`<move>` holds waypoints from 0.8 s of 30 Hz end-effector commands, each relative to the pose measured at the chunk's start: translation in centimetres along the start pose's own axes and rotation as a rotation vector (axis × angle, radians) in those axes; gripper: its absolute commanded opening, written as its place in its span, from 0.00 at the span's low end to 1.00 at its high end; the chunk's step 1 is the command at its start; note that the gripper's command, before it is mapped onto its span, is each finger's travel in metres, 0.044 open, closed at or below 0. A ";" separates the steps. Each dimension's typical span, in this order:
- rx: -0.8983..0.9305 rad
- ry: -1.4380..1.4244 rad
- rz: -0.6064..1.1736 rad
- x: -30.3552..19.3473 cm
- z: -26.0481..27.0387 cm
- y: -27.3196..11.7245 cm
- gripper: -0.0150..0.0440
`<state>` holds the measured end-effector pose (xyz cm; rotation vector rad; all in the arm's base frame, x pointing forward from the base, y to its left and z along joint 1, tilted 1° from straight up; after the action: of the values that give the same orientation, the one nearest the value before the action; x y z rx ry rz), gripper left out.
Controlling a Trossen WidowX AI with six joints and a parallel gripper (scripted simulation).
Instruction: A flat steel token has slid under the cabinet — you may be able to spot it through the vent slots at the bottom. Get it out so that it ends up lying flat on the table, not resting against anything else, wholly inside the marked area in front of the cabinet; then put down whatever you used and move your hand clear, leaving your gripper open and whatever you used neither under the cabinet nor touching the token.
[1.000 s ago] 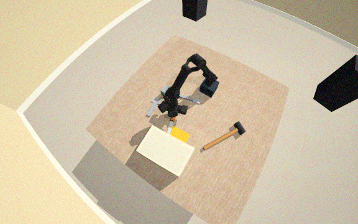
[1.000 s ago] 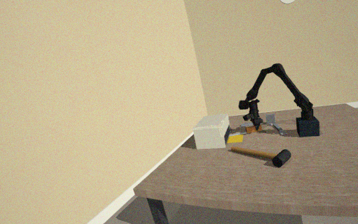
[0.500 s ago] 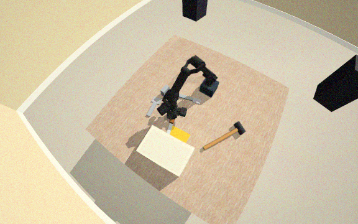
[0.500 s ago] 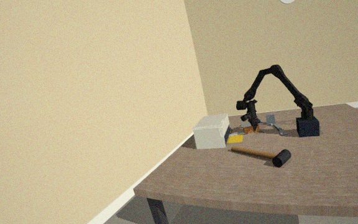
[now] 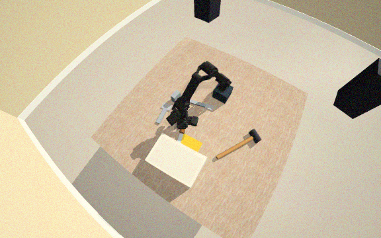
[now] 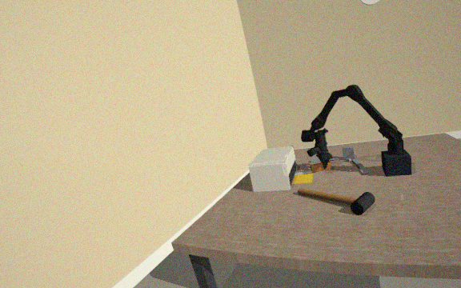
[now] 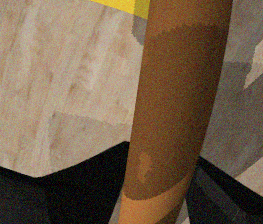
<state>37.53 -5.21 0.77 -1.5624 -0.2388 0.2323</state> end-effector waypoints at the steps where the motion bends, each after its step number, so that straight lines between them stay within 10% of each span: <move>1: -0.002 0.001 -0.003 0.7 0.1 0.0 0.25; 24: -0.002 0.001 -0.005 3.0 0.4 -0.1 0.25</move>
<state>39.79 -4.17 0.85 -1.5621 -0.2400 0.2315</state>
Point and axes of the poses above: the point midway between the two fingers, 35 mm back from their tips, its own y axis out along the fingers, its own z axis across the jaws, x = y × z, the point moved 5 cm from there along -y, back along the fingers, and after that the axes turned 8 degrees about y, right-handed, at the moved point
